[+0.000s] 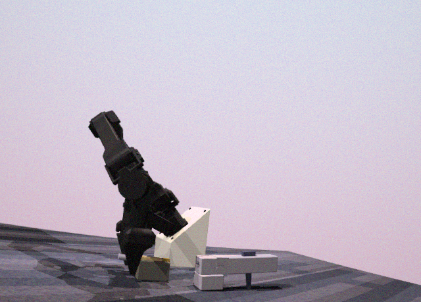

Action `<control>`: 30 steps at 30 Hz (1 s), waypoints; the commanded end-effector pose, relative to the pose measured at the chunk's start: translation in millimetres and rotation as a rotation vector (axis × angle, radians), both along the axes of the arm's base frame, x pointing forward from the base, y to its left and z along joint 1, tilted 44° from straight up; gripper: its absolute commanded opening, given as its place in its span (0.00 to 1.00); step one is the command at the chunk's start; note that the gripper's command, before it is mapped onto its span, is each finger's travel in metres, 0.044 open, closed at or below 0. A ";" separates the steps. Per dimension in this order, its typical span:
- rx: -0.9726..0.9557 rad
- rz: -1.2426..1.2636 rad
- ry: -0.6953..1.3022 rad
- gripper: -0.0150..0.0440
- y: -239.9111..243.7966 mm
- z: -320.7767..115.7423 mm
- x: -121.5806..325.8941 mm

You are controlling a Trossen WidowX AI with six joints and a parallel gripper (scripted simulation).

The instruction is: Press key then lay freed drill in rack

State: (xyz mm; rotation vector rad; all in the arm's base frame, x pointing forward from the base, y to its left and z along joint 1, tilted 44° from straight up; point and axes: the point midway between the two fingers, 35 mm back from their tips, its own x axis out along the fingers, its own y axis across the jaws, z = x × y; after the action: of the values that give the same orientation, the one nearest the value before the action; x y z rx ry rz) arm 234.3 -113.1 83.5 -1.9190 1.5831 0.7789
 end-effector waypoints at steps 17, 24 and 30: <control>0.001 0.004 -0.011 1.00 48.3 54.2 -9.1; 0.098 -0.248 -0.170 1.00 25.8 51.9 -5.0; 0.243 -0.769 -0.512 1.00 -18.1 65.8 -5.1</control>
State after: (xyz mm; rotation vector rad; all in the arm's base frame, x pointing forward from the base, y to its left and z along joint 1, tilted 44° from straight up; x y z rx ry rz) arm 228.5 -108.7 142.1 -1.3530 1.6222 0.3419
